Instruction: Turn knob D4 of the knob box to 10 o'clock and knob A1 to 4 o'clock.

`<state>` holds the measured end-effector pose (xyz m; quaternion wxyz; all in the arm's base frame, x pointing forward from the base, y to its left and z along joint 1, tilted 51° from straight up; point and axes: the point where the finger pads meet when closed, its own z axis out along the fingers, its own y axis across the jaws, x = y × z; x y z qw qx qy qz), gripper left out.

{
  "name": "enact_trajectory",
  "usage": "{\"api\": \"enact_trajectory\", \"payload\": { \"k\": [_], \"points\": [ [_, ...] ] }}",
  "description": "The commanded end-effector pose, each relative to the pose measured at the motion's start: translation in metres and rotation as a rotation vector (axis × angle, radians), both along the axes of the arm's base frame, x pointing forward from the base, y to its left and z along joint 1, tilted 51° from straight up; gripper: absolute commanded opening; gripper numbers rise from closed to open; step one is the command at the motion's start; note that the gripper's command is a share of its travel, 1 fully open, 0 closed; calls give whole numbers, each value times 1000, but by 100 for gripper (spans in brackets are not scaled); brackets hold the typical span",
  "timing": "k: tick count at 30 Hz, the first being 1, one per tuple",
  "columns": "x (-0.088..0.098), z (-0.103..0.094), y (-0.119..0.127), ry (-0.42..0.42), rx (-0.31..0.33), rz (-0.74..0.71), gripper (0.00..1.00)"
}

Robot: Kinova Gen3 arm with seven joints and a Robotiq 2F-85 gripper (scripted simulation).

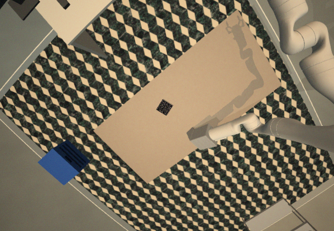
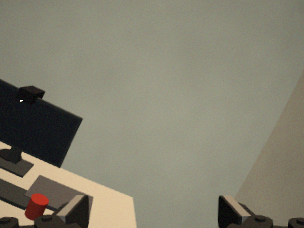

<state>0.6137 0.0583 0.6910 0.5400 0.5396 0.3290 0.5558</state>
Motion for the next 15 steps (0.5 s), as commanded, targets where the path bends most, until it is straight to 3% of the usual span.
{"api": "enact_trajectory", "payload": {
  "k": [1, 2, 3, 14, 15],
  "points": [
    [0, 0, 1, -1, -4, -1, 100],
    [10, -18, 11, 14, 12, -4, 100],
    [11, -21, 13, 16, 14, -4, 100],
    [11, -21, 13, 16, 14, -4, 100],
    [20, -40, 22, 32, 30, -9, 100]
  ]
}}
